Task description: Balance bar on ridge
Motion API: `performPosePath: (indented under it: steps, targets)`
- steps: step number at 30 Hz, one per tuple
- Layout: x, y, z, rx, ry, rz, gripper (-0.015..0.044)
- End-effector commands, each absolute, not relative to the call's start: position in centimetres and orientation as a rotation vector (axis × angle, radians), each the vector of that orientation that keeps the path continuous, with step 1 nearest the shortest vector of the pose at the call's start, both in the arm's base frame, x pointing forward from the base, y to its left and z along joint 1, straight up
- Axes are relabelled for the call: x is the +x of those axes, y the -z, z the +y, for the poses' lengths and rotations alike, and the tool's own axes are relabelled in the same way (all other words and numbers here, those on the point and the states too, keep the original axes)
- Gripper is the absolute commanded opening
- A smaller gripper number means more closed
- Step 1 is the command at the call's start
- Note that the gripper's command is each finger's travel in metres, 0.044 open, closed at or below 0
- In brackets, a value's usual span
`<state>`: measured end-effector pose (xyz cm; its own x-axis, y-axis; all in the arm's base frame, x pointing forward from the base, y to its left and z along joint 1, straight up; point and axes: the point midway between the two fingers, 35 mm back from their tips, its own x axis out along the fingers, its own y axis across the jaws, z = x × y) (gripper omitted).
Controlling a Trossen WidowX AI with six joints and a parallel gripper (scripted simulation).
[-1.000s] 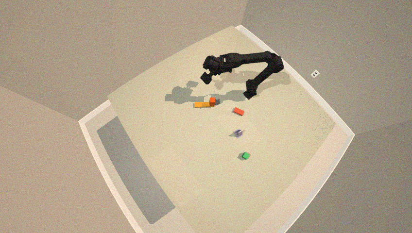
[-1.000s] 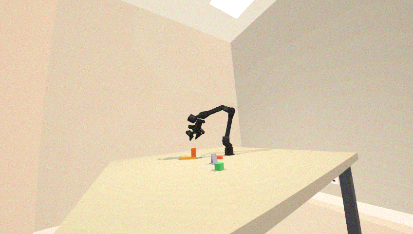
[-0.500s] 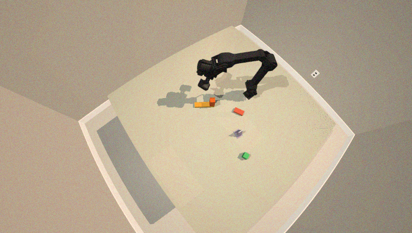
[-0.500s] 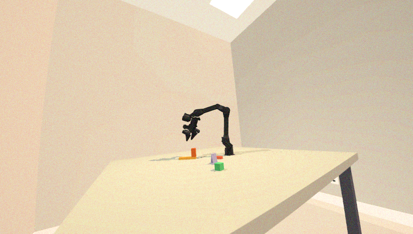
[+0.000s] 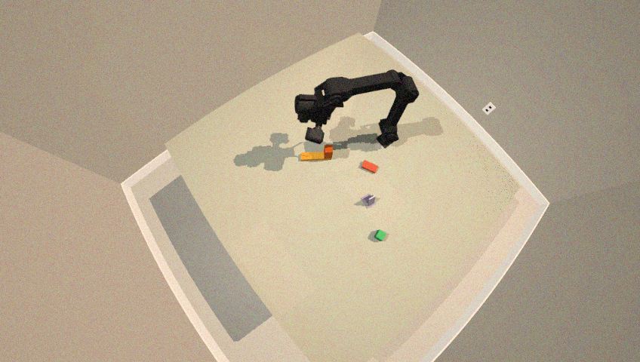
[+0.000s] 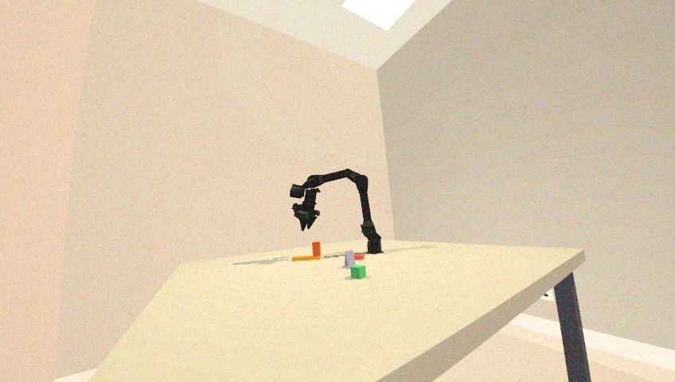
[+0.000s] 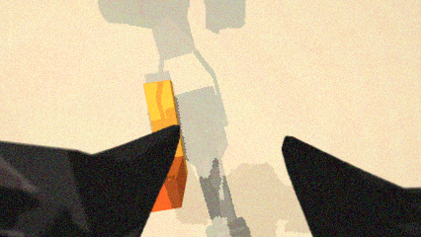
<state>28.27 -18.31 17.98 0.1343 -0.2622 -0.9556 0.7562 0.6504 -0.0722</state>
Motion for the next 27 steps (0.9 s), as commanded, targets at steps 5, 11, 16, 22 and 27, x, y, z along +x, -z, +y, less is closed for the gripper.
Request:
performPosePath:
  steps: [5, 11, 16, 22, 27]
  targets:
    - [30.0, -18.1, -16.3, 0.484, 0.662, 1.326, 0.0315]
    - [30.9, -18.2, -14.8, 0.482, 0.577, 1.403, 0.0315]
    - [31.6, -18.4, -13.5, 0.481, 0.506, 1.465, 0.0315]
    - [31.9, -18.1, -13.1, 0.48, 0.485, 1.483, 0.0315]
    - [32.3, -15.6, -13.3, 0.48, 0.485, 1.482, 0.0315]
